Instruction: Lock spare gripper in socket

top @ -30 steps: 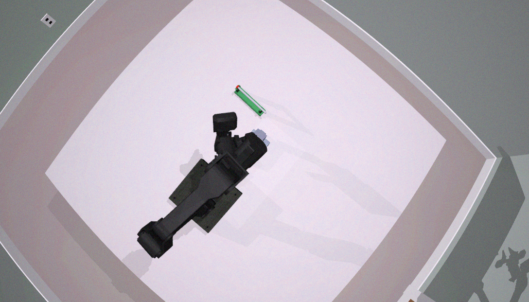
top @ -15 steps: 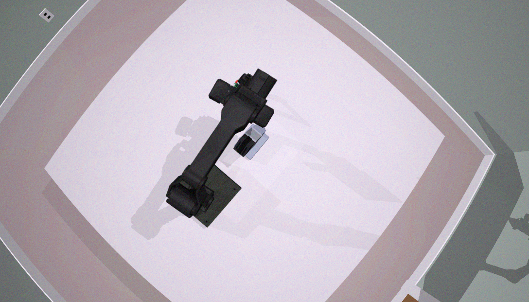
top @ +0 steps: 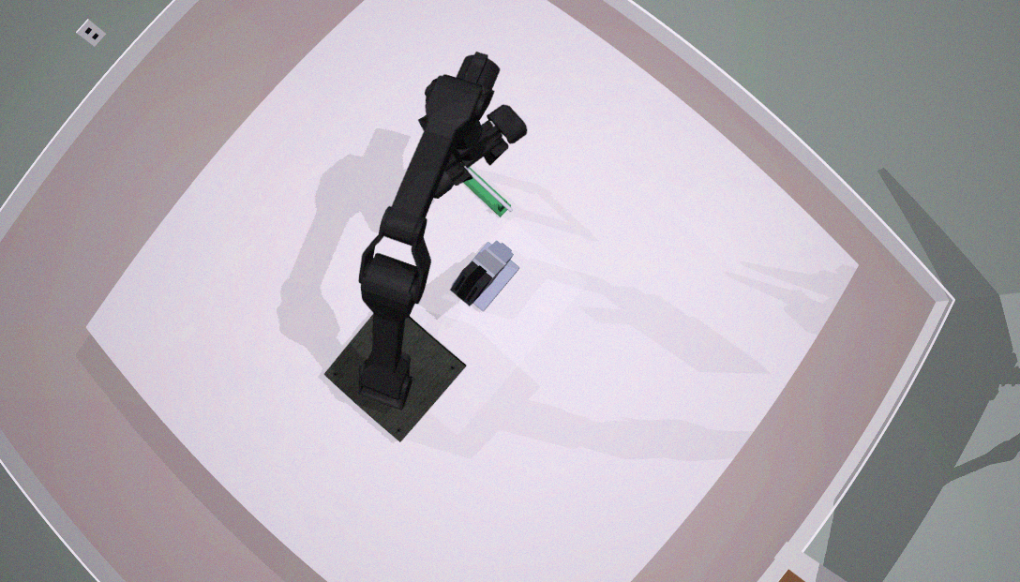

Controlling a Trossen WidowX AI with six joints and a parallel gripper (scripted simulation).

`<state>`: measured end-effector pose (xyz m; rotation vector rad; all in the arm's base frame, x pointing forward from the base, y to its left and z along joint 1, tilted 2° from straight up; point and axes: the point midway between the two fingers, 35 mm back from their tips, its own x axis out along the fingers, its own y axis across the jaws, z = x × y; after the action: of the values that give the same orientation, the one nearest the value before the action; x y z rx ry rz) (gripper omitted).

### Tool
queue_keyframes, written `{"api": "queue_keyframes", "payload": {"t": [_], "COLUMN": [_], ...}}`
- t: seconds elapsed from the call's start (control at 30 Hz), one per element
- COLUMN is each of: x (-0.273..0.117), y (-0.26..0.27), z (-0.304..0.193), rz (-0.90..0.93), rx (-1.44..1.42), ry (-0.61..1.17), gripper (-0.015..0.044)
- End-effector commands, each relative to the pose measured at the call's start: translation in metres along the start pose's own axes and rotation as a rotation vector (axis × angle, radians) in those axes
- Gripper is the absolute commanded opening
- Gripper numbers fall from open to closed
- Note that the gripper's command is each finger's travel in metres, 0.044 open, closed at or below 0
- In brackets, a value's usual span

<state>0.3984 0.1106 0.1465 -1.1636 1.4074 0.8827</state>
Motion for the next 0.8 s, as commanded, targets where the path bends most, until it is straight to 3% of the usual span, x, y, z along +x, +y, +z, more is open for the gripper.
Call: {"api": "queue_keyframes", "payload": {"t": [0.0, 0.23, 0.77], "x": [0.007, 0.012, 0.080], "y": [-0.003, -0.004, -0.002], "z": [0.008, 0.007, 0.015], "rz": [-0.004, -0.002, 0.021], "rx": [-0.156, -0.157, -0.165], "ry": [0.075, 0.076, 0.091], "gripper": [0.0180, 0.0180, 0.0180]}}
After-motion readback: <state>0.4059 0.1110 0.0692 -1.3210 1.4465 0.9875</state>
